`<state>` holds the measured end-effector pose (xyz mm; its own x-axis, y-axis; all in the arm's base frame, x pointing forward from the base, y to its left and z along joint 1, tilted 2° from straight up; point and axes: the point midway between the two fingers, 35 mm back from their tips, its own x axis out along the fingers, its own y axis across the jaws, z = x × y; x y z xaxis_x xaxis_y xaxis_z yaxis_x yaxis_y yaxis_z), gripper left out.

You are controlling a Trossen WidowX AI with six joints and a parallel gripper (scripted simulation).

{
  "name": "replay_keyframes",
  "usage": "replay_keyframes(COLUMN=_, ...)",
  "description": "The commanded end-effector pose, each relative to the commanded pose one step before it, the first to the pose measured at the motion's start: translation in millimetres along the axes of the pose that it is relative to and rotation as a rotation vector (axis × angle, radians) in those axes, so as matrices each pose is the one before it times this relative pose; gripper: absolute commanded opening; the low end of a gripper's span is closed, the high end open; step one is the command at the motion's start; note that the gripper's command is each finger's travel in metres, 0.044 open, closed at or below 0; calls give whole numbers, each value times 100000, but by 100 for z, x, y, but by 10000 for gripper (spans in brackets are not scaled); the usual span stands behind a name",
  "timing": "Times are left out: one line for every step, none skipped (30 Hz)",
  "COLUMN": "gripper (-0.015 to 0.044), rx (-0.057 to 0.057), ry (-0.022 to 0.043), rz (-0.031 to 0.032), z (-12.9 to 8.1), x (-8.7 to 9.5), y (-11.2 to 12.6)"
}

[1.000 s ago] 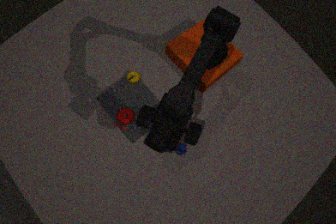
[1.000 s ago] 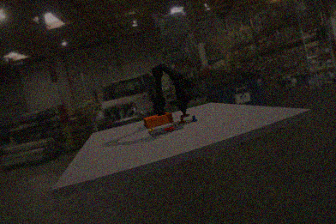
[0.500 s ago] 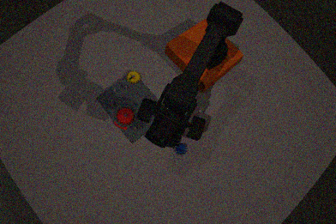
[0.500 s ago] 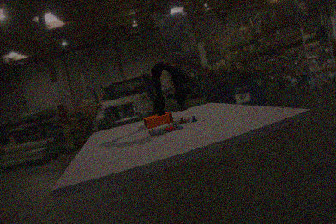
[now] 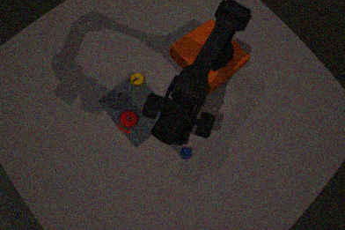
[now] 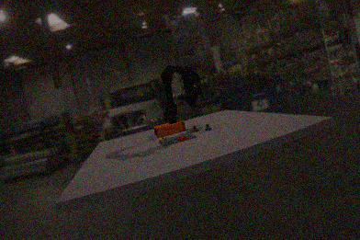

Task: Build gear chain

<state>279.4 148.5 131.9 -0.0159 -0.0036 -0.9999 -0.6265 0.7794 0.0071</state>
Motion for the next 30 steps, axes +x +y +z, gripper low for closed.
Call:
replay_keyframes(gripper=0, rx=-107, ry=-991, rz=-144, z=92, x=-488, y=-200)
replay_keyframes(gripper=0, rx=136, ry=-41, rz=-25, z=26, x=49, y=-149)
replay_keyframes(gripper=0, rx=175, ry=-53, rz=-33, z=32, x=63, y=-192)
replay_keyframes(gripper=0, rx=213, ry=-63, rz=-41, z=38, x=77, y=-234)
replay_keyframes(gripper=0, rx=234, ry=-69, rz=-45, z=40, x=85, y=-258)
replay_keyframes(gripper=0, rx=235, ry=-69, rz=-46, z=38, x=85, y=-260)
replay_keyframes(gripper=0, rx=256, ry=342, rz=-22, z=-80, x=80, y=-243)
replay_keyframes(gripper=0, rx=255, ry=342, rz=-18, z=-81, x=81, y=-242)
replay_keyframes(gripper=0, rx=255, ry=342, rz=-13, z=-82, x=81, y=-241)
replay_keyframes(gripper=0, rx=255, ry=343, rz=-9, z=-83, x=81, y=-241)
replay_keyframes(gripper=0, rx=254, ry=343, rz=-5, z=-84, x=81, y=-240)
replay_keyframes(gripper=0, rx=254, ry=343, rz=-1, z=-85, x=81, y=-239)
replay_keyframes(gripper=0, rx=63, ry=96, rz=-4, z=-3, x=78, y=-217)
replay_keyframes(gripper=0, rx=34, ry=59, rz=-4, z=7, x=77, y=-212)
replay_keyframes(gripper=0, rx=-38, ry=-33, rz=-8, z=41, x=88, y=-238)
replay_keyframes(gripper=0, rx=-42, ry=-36, rz=-10, z=43, x=98, y=-264)
replay_keyframes(gripper=0, rx=-42, ry=-36, rz=-10, z=40, x=99, y=-265)
replay_keyframes(gripper=0, rx=-42, ry=-36, rz=-11, z=38, x=99, y=-266)
replay_keyframes(gripper=0, rx=-42, ry=-35, rz=-11, z=35, x=100, y=-267)
replay_keyframes(gripper=0, rx=-42, ry=-35, rz=-12, z=32, x=100, y=-268)
replay_keyframes(gripper=0, rx=-42, ry=-35, rz=-12, z=29, x=101, y=-269)
replay_keyframes(gripper=0, rx=-42, ry=-34, rz=-13, z=27, x=101, y=-270)
replay_keyframes(gripper=0, rx=-42, ry=-34, rz=-13, z=24, x=102, y=-270)
replay_keyframes(gripper=0, rx=-42, ry=-34, rz=-14, z=21, x=102, y=-271)
replay_keyframes(gripper=0, rx=-42, ry=-33, rz=-14, z=18, x=103, y=-272)
replay_keyframes(gripper=0, rx=-42, ry=-33, rz=-15, z=16, x=103, y=-273)
replay_keyframes(gripper=0, rx=-42, ry=-33, rz=-15, z=13, x=104, y=-273)
replay_keyframes(gripper=0, rx=-42, ry=-32, rz=-16, z=10, x=104, y=-274)
replay_keyframes(gripper=0, rx=-42, ry=-32, rz=-16, z=7, x=105, y=-275)
replay_keyframes(gripper=0, rx=-42, ry=-31, rz=-17, z=4, x=105, y=-275)
